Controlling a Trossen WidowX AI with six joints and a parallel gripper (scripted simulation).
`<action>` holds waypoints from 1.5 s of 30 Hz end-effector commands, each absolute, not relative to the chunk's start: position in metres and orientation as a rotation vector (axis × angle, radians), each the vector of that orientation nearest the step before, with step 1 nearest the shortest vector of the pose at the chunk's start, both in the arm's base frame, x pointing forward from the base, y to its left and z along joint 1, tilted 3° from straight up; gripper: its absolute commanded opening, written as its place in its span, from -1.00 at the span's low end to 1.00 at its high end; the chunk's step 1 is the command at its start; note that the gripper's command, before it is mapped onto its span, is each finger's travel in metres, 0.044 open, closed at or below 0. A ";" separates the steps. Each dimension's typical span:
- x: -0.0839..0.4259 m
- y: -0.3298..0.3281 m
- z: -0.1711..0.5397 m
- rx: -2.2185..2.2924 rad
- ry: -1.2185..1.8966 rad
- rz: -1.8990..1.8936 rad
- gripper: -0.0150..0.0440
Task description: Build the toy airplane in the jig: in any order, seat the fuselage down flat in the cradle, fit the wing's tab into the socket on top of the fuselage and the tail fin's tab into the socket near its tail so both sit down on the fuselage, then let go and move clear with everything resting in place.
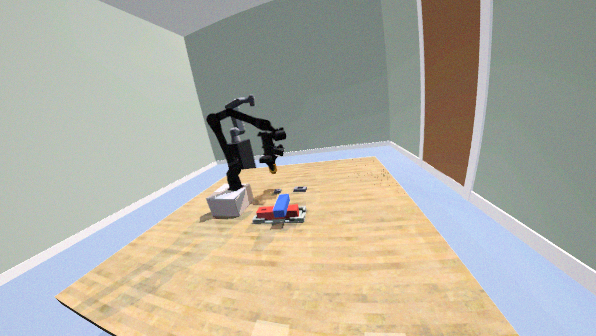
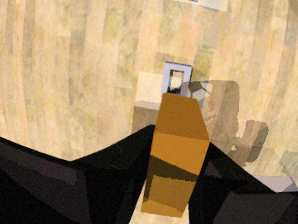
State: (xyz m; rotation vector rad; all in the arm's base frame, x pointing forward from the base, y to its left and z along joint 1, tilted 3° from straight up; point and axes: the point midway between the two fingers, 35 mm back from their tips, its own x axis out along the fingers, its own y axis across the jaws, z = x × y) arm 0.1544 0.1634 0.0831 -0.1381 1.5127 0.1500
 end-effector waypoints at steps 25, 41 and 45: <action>0.196 0.118 0.090 -0.147 1.499 0.151 -0.49; 0.220 0.074 0.081 -0.164 1.500 0.161 -0.49; 0.225 0.062 0.079 -0.168 1.500 0.163 -0.49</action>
